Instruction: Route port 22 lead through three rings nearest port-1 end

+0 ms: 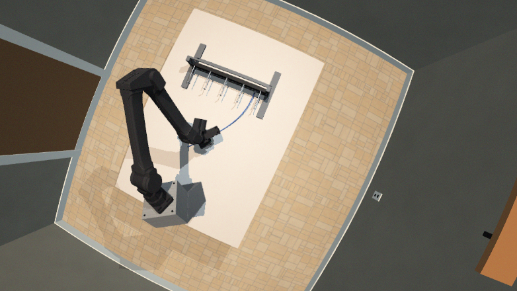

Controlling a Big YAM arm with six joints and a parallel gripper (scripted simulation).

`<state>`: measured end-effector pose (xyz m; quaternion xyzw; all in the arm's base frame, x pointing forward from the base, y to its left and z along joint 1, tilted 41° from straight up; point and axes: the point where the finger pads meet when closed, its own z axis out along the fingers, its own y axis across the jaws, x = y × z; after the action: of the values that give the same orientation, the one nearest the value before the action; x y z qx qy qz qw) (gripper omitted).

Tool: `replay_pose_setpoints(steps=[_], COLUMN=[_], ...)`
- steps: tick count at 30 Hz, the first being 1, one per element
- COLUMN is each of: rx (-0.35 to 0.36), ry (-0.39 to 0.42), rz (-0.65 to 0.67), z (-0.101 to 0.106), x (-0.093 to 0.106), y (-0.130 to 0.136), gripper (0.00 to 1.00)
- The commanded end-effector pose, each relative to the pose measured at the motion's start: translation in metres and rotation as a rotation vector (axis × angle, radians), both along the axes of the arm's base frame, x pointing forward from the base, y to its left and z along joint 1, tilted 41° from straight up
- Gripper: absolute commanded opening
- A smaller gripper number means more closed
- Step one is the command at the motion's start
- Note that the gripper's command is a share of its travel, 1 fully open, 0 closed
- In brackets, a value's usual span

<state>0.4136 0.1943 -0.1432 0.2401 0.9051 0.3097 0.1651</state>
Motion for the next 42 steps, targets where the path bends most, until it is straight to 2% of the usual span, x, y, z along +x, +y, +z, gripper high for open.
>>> replay_pose_setpoints(steps=[1,12,21,29,30,35,42], rx=[-0.010,-0.009,-0.003,-0.003,-0.008,-0.003,-0.003], ry=[0.030,0.027,0.010,0.011,0.023,0.012,0.011], rz=[0.004,0.004,0.004,0.003,0.005,0.003,0.003], z=[-0.010,-0.010,-0.008,-0.009,-0.012,-0.011,-0.012], x=[-0.016,-0.015,-0.005,-0.005,-0.012,-0.004,-0.003], y=[0.000,0.001,0.004,0.005,0.003,0.006,0.007], gripper=[0.32,0.32,0.32,0.32,0.32,0.32,0.32])
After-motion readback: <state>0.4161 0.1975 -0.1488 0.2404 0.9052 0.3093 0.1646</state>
